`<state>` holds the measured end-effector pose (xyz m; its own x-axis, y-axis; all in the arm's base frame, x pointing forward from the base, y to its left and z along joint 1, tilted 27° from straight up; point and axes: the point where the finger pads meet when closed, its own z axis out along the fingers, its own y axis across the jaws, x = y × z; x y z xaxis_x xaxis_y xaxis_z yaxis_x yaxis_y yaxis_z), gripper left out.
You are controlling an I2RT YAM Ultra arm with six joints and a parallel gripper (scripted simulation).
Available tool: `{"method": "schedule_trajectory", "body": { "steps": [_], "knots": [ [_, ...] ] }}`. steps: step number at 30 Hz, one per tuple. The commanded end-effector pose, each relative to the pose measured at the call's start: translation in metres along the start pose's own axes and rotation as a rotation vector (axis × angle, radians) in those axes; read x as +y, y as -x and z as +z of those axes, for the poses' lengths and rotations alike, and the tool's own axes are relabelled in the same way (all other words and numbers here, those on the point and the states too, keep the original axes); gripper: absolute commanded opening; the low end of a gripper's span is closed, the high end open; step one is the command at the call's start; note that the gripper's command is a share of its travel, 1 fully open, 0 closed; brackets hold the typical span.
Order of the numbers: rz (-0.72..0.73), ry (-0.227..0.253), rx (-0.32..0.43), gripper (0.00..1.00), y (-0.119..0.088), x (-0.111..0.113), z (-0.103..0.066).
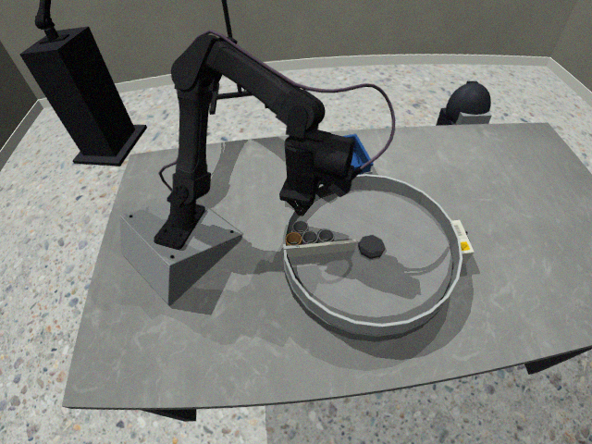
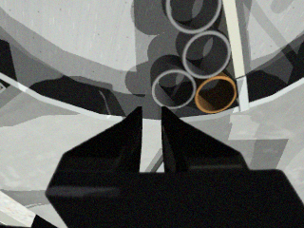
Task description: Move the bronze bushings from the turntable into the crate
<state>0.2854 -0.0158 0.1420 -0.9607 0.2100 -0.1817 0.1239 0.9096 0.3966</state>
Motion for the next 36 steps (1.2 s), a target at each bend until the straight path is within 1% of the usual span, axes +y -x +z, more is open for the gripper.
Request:
{"method": "schedule_trajectory", "body": {
  "steps": [1, 15, 19, 21, 23, 36],
  "knots": [
    [-0.001, 0.001, -0.034, 0.15, 0.0048, -0.0014, -0.0073],
    [-0.001, 0.001, -0.034, 0.15, 0.0048, -0.0015, -0.0072],
    [0.003, 0.005, -0.017, 0.15, 0.0065, -0.0067, -0.0024],
    [0.002, 0.002, -0.020, 0.15, 0.0077, -0.0087, -0.0030],
    [-0.008, -0.001, -0.040, 0.15, 0.0086, -0.0065, -0.0084],
    [-0.005, -0.001, -0.041, 0.15, 0.0082, -0.0062, -0.0091]
  ]
}}
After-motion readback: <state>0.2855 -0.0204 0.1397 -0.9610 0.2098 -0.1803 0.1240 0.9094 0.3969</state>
